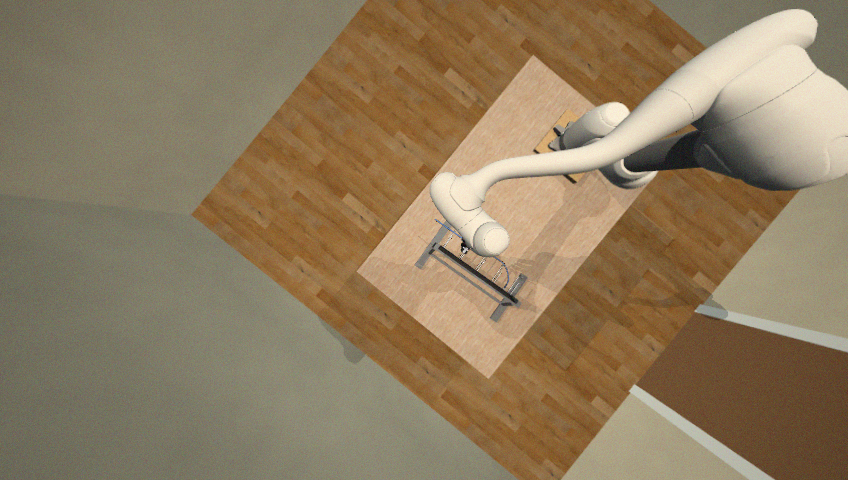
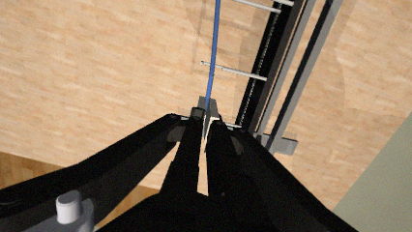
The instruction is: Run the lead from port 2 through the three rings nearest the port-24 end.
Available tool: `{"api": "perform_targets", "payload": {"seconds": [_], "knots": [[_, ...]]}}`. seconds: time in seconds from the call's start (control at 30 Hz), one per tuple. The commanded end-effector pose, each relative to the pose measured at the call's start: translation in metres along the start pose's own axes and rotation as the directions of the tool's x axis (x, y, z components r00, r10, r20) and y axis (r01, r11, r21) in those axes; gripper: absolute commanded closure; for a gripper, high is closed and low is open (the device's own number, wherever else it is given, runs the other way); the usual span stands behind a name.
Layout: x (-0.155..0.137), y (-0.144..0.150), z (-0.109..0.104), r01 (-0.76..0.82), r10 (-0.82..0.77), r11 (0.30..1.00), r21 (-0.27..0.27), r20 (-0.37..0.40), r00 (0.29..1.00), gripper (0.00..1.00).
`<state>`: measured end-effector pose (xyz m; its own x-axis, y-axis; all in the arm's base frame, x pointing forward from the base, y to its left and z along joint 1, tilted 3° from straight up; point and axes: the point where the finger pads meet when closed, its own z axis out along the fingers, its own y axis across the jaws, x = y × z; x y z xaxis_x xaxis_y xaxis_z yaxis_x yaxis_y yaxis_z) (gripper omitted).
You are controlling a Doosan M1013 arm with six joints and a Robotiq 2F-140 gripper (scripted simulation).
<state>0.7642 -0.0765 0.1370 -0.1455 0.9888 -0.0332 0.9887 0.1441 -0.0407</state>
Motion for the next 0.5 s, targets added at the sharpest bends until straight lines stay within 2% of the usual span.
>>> {"api": "perform_targets", "payload": {"seconds": [0.0, 0.47], "knots": [[-0.001, 0.000, 0.004, 0.000, 0.000, 1.000, -0.001, 0.001, 1.000, 1.00], [-0.001, 0.000, 0.026, 0.000, 0.000, 1.000, -0.001, 0.001, 1.000, 1.00]]}}
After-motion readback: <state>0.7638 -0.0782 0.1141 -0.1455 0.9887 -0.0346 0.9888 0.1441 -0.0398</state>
